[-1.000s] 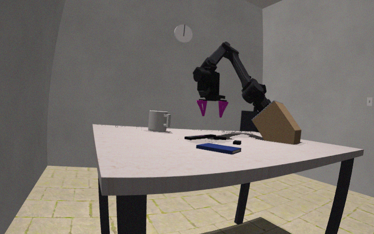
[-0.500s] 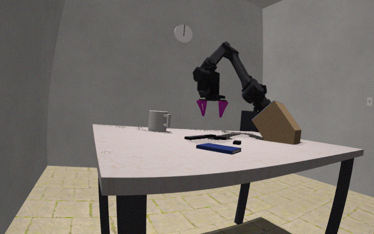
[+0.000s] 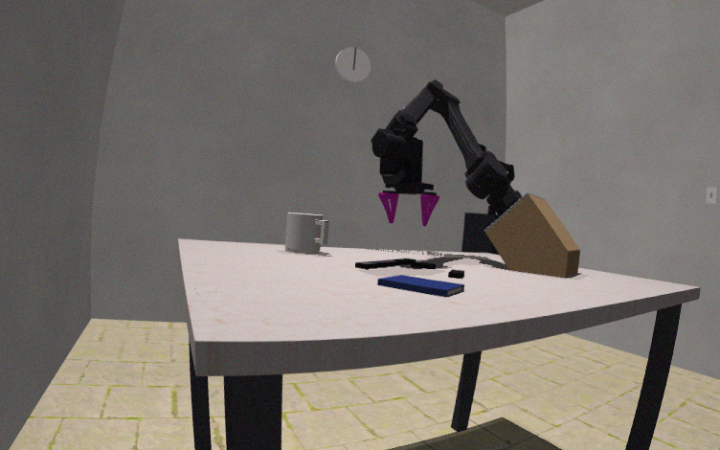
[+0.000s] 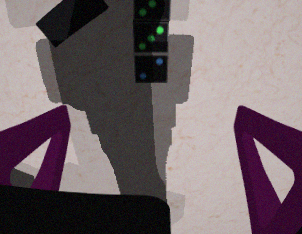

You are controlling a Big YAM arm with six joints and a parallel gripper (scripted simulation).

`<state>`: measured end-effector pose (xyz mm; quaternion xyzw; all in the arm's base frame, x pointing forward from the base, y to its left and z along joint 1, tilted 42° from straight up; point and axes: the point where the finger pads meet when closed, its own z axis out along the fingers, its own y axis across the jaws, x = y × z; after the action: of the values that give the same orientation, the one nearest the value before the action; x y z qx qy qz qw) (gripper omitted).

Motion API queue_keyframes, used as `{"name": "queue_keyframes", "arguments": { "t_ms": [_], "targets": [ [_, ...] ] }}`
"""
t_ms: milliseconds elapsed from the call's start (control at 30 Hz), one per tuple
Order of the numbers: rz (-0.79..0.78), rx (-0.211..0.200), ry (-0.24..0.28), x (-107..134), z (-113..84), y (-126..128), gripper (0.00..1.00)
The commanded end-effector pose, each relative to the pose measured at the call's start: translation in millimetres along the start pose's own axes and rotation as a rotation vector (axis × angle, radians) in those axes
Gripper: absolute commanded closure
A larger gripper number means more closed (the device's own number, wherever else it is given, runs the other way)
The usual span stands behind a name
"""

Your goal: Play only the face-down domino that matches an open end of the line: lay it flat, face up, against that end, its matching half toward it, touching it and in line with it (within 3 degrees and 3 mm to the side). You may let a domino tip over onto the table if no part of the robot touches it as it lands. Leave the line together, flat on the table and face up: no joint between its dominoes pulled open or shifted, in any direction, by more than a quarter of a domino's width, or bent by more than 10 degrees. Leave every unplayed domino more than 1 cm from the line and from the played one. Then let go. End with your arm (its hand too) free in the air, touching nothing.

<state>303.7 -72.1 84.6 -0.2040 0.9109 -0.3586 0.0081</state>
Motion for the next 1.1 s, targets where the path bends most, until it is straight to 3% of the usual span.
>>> {"name": "queue_keyframes", "arguments": {
  "t_ms": [0, 33, 367, 600, 633, 933, 1067],
  "targets": [
    [0.002, 0.002, -0.005, -2, -1.6, -1, 0.06],
    [0.002, 0.002, -0.005, -2, -1.6, -1, 0.06],
    [0.002, 0.002, -0.005, -14, -87.6, 48, 0.06],
    [0.002, 0.002, -0.005, -14, -87.6, 48, 0.06],
    [-0.087, -0.001, -0.007, -5, -81.2, 58, 0.06],
    [-0.036, -0.001, -0.006, -26, -126.3, 62, 0.06],
    [-0.036, -0.001, -0.006, -26, -126.3, 62, 0.06]
  ]
}}
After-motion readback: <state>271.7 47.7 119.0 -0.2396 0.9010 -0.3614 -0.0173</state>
